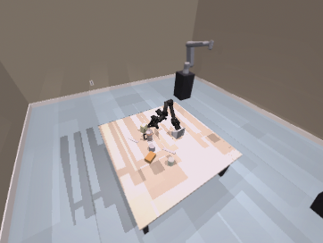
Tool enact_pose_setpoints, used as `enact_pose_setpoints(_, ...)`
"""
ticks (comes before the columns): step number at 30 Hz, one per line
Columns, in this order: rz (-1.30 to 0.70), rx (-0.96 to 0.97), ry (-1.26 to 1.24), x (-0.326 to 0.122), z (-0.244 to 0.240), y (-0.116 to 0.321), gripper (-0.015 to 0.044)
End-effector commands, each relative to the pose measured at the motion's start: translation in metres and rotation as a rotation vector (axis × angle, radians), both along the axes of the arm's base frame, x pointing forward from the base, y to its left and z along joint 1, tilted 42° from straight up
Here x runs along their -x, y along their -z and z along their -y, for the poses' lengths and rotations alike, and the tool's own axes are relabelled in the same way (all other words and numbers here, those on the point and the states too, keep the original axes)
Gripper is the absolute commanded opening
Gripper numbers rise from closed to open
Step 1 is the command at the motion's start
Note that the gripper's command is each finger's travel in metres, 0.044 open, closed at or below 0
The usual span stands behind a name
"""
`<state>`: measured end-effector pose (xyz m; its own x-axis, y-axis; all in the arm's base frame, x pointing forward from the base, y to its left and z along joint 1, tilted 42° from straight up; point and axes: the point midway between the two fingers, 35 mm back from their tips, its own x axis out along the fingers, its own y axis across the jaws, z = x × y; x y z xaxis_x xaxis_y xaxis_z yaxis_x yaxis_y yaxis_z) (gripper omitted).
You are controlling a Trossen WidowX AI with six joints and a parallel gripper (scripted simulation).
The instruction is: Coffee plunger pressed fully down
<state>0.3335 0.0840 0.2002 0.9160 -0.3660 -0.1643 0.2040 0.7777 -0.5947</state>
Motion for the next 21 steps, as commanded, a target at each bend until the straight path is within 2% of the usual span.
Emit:
enact_pose_setpoints(1, -0.038, 0.025, 0.018, -0.001, 0.011, 0.019, 0.0123)
enact_pose_setpoints(21, -0.03, 0.031, 0.016, -0.009, 0.035, 0.039, 0.0123)
